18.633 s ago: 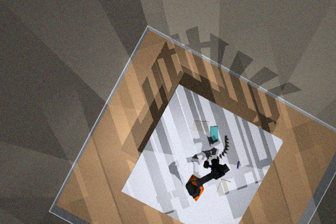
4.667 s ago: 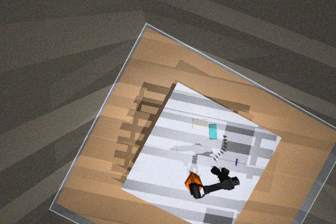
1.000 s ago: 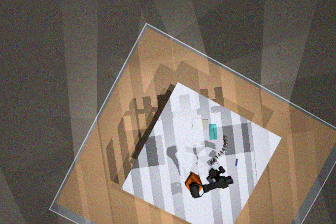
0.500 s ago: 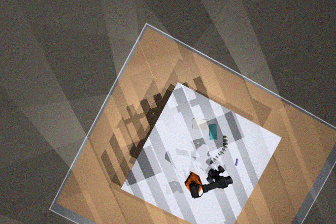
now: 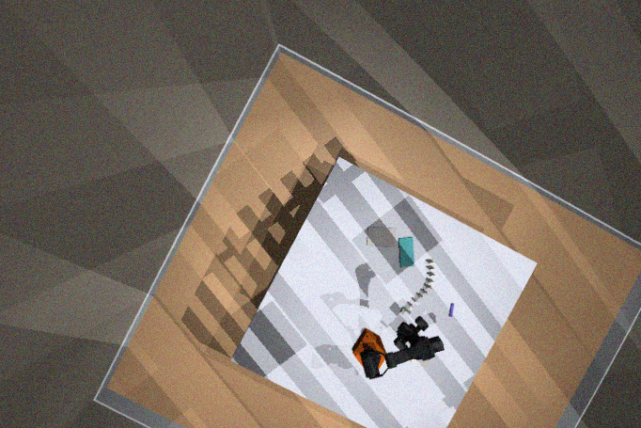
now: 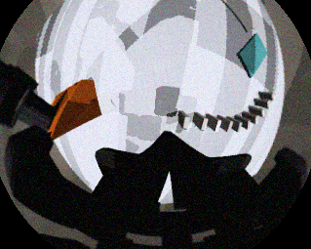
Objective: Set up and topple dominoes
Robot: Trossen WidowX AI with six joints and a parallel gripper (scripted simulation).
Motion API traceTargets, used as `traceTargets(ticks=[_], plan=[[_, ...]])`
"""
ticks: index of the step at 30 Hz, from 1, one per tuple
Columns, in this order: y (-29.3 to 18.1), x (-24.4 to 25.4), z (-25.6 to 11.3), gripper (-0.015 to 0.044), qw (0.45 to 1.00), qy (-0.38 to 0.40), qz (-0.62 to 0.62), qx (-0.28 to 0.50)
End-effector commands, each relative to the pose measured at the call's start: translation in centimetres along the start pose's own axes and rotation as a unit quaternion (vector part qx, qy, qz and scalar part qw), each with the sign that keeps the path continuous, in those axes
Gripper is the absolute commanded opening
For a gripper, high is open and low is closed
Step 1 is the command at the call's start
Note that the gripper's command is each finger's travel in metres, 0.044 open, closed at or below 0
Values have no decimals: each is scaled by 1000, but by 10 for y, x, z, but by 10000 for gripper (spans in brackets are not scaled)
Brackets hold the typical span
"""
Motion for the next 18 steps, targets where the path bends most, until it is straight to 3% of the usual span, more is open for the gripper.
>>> traceTargets(ticks=[1,18], plan=[[1,0,-1,0,1000,-3,-4,-1],[0,-2,10,0,1000,-3,-4,-1]])
Point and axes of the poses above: the point midway between the two fingers, 35 mm back from their tips, its own z axis out along the fingers, its own x axis across the jaws, y = z × x, the point moved 10 cm from there along -z, back along the fingers, and after that the axes turned 13 degrees about z, right-handed, at the moved point
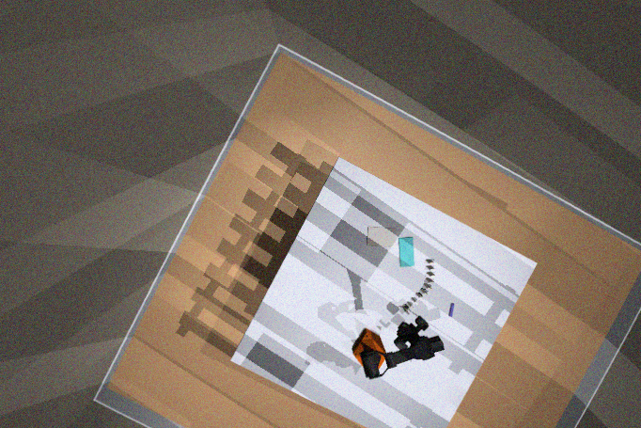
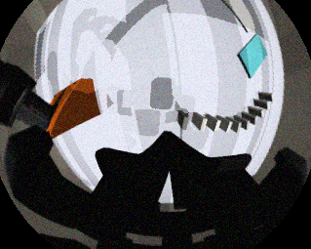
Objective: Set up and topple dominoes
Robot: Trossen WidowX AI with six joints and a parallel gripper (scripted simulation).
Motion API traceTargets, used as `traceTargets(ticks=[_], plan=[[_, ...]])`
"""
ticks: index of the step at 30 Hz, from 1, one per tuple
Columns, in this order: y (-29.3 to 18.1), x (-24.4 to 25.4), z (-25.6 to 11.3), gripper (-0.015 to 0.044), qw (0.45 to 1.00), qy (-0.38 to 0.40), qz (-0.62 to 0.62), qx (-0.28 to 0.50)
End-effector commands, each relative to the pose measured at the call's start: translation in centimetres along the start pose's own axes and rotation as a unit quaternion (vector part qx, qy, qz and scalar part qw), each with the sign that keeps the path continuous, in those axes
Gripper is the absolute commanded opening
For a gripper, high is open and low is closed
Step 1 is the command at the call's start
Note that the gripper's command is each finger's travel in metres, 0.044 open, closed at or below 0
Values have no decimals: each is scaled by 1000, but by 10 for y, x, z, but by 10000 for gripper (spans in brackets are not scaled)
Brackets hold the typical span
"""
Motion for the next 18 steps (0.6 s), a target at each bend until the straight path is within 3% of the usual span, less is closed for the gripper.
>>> traceTargets(ticks=[1,5,18], plan=[[-1,-2,23,0,1000,0,1,-1],[-3,-1,77,0,1000,1,0,-3],[-1,-10,79,0,1000,1,0,-3]])
Point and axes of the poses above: the point midway between the two fingers, 35 mm back from their tips, its own z axis out along the fingers, its own x axis across the jaws, y = z × x, the point moved 10 cm from there along -z, back along the fingers, and after that the axes turned 13 degrees about z, right-handed, at the moved point
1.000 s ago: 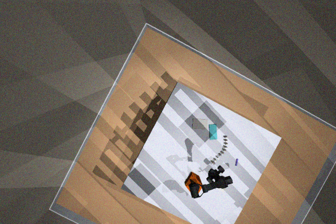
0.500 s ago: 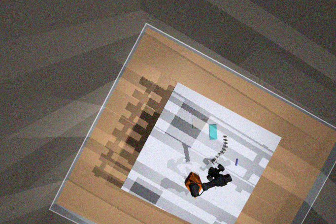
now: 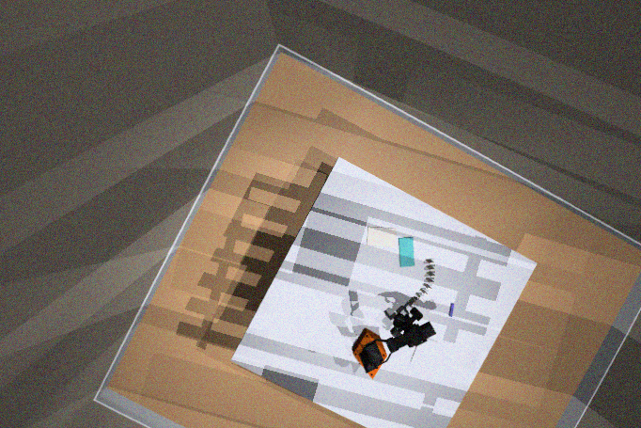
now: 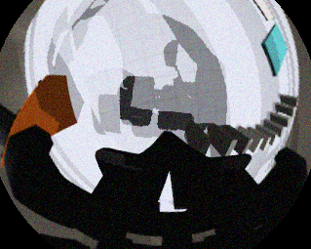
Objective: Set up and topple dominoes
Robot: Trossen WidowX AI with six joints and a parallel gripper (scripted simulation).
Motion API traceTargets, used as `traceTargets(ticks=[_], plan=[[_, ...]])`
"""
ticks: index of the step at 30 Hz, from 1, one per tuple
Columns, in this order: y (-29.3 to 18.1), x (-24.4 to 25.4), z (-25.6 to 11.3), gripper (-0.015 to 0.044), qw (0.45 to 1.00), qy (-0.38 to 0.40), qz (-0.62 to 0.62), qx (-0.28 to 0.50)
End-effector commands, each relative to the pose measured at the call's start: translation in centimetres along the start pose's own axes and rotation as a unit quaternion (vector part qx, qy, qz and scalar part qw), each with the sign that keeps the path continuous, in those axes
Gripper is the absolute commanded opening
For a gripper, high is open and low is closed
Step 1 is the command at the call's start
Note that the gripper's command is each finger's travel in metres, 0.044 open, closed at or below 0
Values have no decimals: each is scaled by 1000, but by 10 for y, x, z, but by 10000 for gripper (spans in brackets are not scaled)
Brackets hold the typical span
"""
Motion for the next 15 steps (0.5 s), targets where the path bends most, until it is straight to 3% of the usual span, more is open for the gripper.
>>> traceTargets(ticks=[1,15], plan=[[0,-7,2,0,1000,1,3,-2],[6,-29,2,0,1000,0,3,-2]])
Point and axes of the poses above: the point midway between the two fingers, 35 mm back from their tips, its own z axis out along the fingers, its own x axis across the jaws, y = z × x, the point moved 10 cm from there along -z, back along the fingers, and after that the axes turned 13 degrees about z, right-handed, at the moved point
